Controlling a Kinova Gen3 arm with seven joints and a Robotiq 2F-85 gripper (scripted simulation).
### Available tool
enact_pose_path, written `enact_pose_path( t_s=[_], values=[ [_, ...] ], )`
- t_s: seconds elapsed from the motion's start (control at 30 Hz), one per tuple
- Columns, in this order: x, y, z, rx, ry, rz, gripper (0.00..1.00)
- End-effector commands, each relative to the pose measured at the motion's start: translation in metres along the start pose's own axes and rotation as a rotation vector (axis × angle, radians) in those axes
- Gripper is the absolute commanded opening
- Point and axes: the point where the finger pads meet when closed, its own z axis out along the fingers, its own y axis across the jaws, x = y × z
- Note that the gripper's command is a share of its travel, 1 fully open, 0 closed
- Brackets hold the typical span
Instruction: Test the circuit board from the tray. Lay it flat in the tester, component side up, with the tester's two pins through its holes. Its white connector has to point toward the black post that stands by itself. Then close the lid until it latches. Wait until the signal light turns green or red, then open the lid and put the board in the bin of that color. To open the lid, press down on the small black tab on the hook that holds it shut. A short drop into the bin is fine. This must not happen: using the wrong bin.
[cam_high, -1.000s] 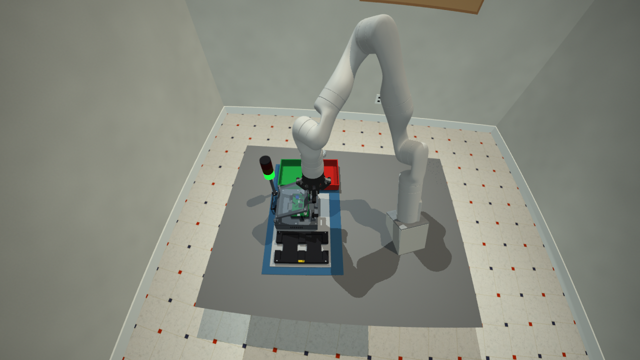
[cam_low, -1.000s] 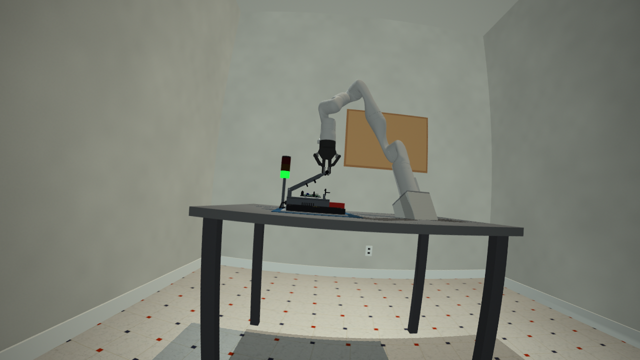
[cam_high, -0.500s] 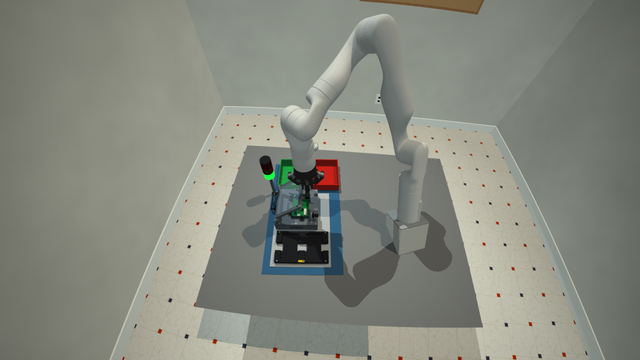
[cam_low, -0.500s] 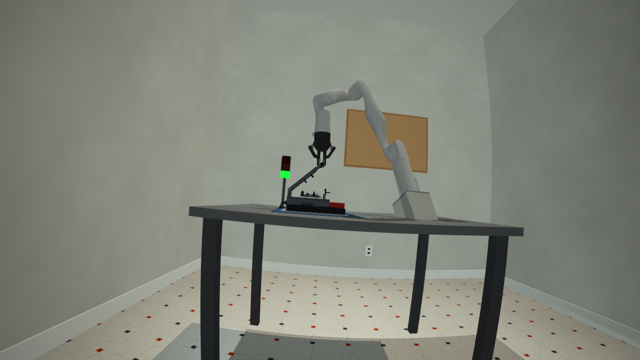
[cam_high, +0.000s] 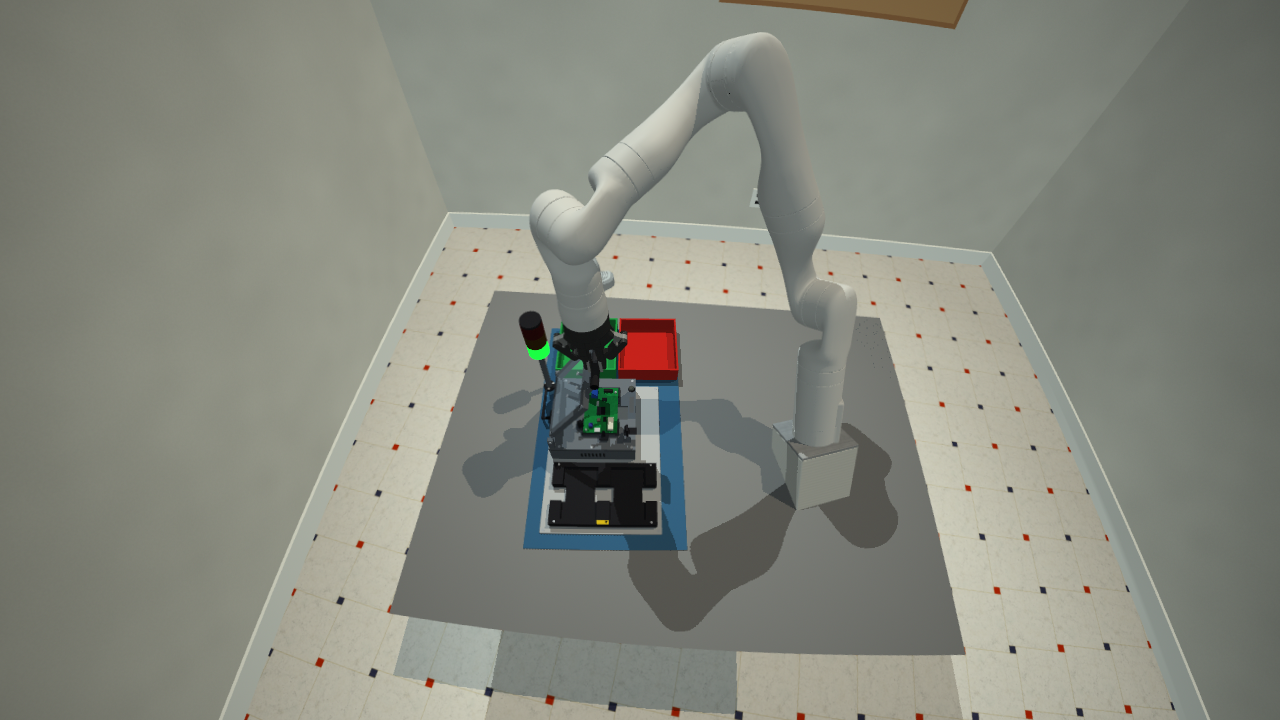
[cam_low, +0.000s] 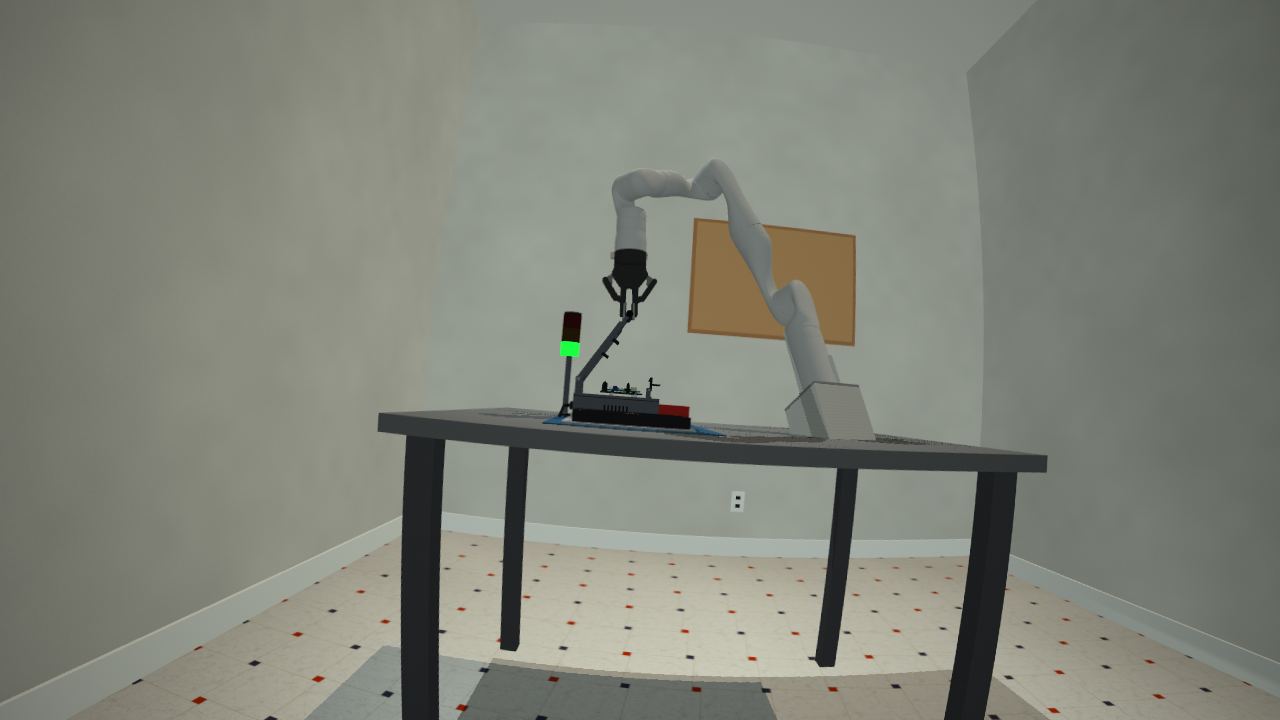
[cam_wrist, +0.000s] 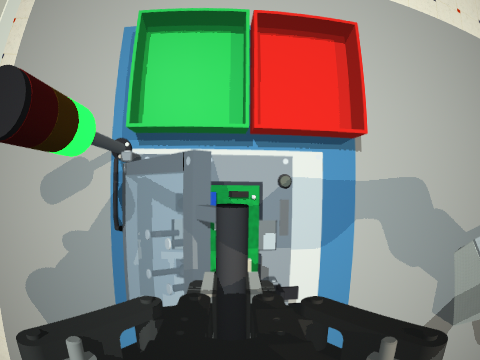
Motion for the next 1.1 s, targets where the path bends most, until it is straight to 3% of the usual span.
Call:
enact_pose_path(
  t_s=[0.0, 1.07],
  values=[
    [0.0, -0.029, -0.011, 0.05, -0.011, 0.012, 0.0],
    [0.001, -0.101, -0.029, 0.05, -0.011, 0.012, 0.0]
  ],
)
